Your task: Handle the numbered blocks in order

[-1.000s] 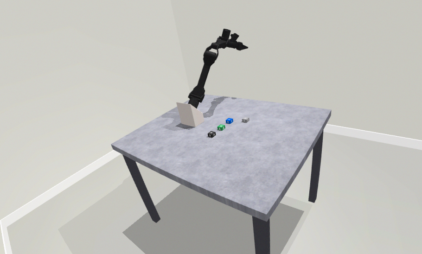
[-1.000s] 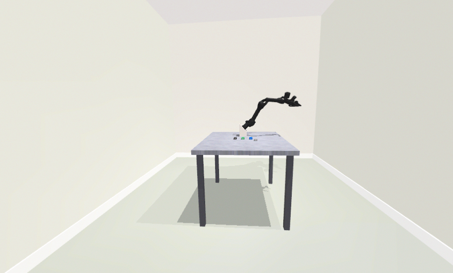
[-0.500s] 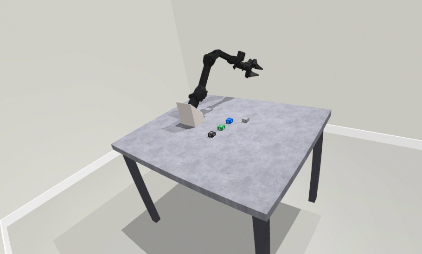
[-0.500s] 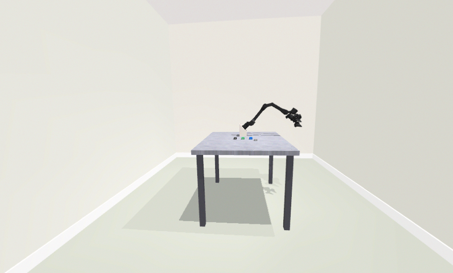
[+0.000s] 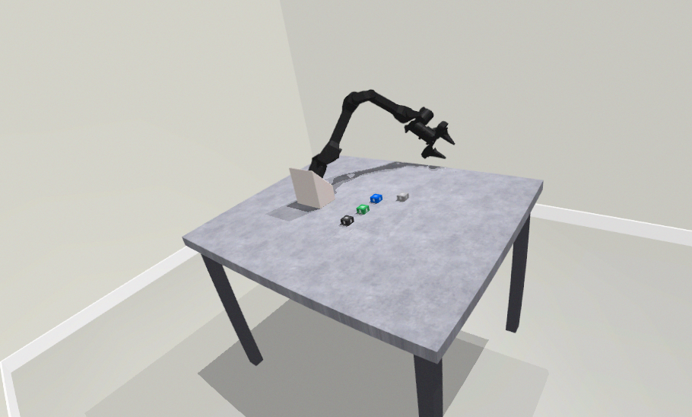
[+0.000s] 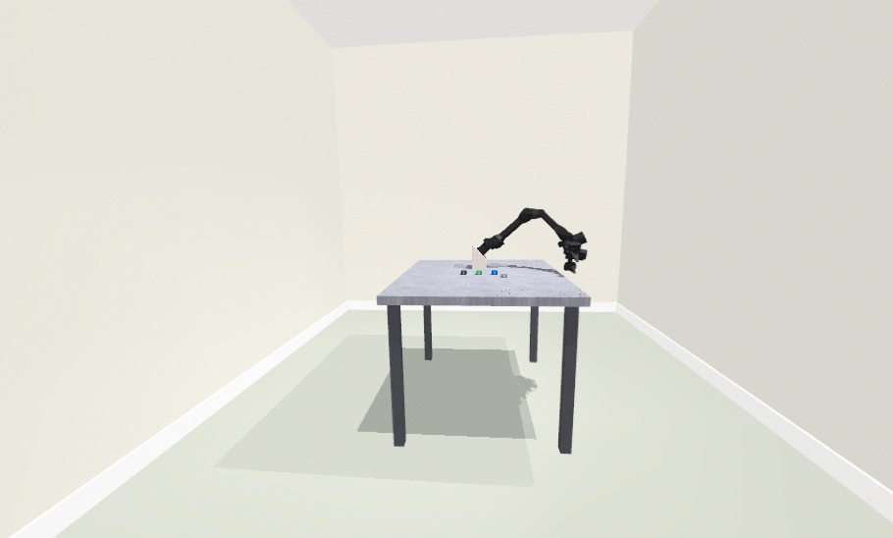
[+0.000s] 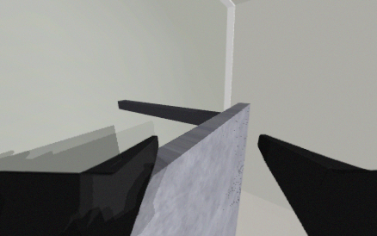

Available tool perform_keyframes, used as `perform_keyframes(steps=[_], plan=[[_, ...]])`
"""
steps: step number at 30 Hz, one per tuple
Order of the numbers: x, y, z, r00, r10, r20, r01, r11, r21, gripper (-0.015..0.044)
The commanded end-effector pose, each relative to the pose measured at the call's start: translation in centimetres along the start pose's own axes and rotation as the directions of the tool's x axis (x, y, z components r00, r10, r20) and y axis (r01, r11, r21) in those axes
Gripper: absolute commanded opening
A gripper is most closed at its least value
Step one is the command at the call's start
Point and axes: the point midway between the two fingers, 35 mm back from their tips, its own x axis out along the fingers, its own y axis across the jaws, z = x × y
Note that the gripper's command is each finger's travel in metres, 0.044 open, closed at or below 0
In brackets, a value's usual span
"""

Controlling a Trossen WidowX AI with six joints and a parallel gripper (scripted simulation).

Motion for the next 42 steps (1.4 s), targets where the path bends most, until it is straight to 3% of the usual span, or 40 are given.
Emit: perform_keyframes(steps=[1,13,25,30,35,42], plan=[[3.8,-1.3,-6.2,0.986,0.022,-0.165,-0.031,0.998,-0.049,0.04],[8.0,-5.9,-23.7,0.83,0.136,-0.54,-0.158,0.987,0.007,0.04],[4.1,-8.8,-41.3,0.555,0.398,-0.73,-0.222,0.917,0.33,0.04],[0.3,-8.9,-47.8,0.45,0.549,-0.705,-0.187,0.829,0.527,0.04],[-4.7,-8.1,-53.2,0.39,0.707,-0.59,-0.105,0.671,0.734,0.04],[-12.3,-5.8,-58.0,0.455,0.844,-0.285,0.049,0.296,0.954,0.04]])
